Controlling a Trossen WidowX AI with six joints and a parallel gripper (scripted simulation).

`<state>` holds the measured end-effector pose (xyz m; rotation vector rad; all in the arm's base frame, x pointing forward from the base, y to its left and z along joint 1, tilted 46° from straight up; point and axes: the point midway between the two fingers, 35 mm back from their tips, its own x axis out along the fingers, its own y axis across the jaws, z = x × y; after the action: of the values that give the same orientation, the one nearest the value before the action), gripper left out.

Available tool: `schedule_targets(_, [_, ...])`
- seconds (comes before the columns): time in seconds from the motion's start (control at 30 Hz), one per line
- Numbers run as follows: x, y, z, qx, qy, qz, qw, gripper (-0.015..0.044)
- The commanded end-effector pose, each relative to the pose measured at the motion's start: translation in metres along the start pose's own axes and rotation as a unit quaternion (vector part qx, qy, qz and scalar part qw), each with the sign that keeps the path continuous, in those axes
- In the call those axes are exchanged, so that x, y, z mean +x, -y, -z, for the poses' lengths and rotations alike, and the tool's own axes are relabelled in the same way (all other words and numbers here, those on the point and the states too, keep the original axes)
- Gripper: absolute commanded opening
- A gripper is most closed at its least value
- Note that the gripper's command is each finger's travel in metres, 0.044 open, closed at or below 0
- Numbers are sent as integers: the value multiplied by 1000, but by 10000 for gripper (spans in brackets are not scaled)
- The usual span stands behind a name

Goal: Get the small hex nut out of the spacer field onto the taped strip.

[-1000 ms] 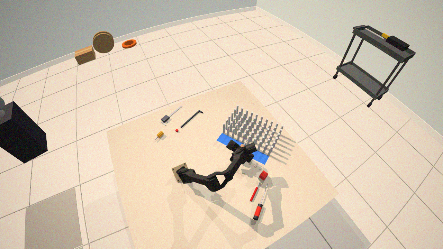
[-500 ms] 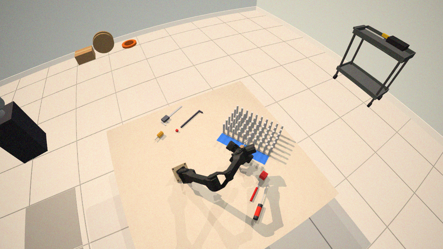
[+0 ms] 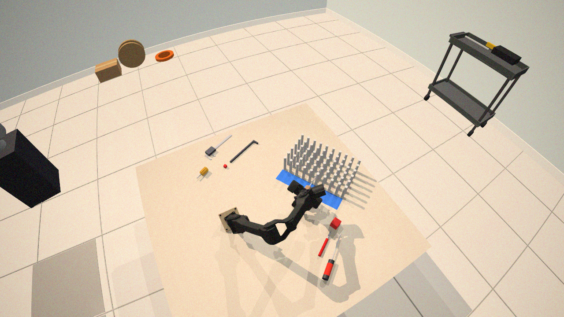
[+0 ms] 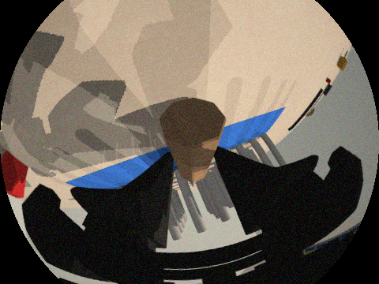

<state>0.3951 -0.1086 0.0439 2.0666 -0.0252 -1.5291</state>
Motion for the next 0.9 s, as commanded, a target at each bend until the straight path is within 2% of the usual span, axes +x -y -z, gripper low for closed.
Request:
schedule_targets(0.0, [-2, 1, -3, -2, -1, 1, 1000, 0])
schedule_targets(0.87, [-11, 1, -16, -3, -1, 1, 1000, 0])
